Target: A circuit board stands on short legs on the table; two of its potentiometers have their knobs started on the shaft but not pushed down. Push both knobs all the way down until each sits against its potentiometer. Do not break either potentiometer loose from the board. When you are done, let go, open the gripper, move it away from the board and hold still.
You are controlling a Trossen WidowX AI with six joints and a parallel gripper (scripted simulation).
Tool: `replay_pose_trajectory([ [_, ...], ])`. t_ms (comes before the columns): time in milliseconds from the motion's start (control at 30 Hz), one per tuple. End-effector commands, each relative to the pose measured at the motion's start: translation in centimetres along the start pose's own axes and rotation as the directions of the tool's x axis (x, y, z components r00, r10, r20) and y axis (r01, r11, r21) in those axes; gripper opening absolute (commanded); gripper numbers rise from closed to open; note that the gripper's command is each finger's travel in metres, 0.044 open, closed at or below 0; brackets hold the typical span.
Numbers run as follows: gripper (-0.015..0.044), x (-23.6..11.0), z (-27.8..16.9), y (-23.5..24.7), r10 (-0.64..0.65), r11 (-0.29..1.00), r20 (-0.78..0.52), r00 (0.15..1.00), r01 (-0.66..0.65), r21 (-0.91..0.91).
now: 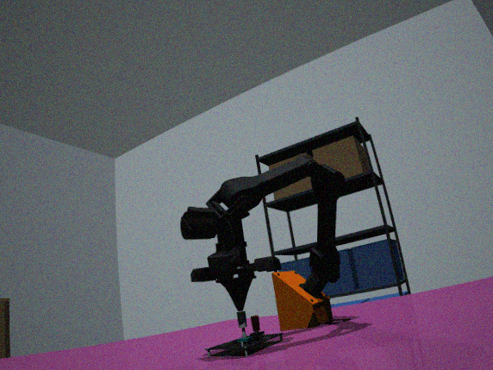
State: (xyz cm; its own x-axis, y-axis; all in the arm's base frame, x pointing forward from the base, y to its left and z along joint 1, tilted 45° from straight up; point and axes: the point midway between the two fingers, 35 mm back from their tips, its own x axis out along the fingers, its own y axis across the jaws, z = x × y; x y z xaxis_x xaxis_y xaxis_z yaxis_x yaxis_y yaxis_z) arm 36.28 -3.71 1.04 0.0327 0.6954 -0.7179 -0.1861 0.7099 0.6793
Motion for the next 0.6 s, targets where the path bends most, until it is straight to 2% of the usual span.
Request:
replay_pose_trajectory([
  [0, 0.0, 0.26, -0.09, 0.01, 0.005, 1.0, 0.0, 1.0, -0.005, 0.007],
  [567, 0.0, 0.16, -0.09, 0.01, 0.005, 1.0, 0.0, 1.0, -0.005, 0.007],
])
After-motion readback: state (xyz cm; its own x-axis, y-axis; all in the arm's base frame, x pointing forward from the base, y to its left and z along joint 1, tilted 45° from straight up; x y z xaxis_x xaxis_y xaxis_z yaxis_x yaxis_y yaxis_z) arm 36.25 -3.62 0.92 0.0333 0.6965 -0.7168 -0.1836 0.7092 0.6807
